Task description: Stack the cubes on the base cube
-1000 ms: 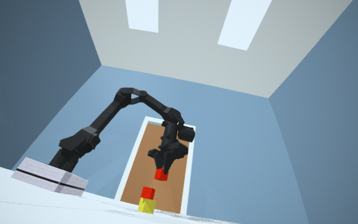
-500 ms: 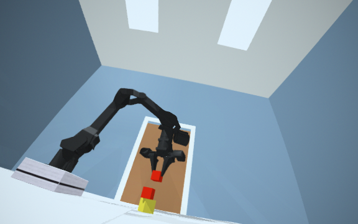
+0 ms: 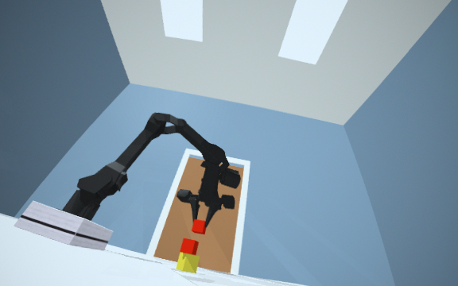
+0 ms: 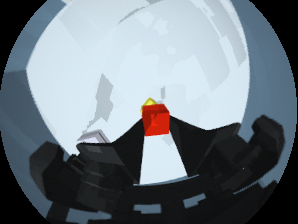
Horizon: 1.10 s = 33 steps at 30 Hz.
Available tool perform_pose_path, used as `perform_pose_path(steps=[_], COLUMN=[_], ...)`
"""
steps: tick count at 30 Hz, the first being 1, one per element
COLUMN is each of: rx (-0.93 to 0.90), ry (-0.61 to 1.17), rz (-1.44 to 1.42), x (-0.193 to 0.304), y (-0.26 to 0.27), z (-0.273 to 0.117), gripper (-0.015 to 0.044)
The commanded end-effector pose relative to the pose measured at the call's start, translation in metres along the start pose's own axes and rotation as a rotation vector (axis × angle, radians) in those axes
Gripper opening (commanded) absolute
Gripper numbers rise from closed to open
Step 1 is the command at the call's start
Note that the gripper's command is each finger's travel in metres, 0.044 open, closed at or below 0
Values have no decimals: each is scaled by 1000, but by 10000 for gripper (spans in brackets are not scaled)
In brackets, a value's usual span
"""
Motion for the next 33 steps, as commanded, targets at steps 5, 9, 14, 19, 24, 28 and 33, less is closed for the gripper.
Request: perform_pose_path(steps=[5, 9, 14, 19, 24, 28, 33], rx=[-27, -28, -28, -28, -25, -17, -6], ry=[-24, -27, -27, -27, -22, -8, 8], rz=[37, 41, 41, 41, 33, 12, -14], x=[2, 2, 2, 2, 2, 1, 0], y=[2, 2, 2, 2, 2, 2, 3], z=[25, 27, 27, 27, 31, 41, 53], gripper=[105, 105, 105, 105, 105, 105, 105])
Point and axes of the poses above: the point midway between the two fingers, 35 mm back from their tips, its own z axis out along the fingers, its own y axis across the jaws, x = y × z, the point moved 2 cm from there along -z, back along the fingers, and after that the axes turned 10 degrees about z, right-handed, at the moved point
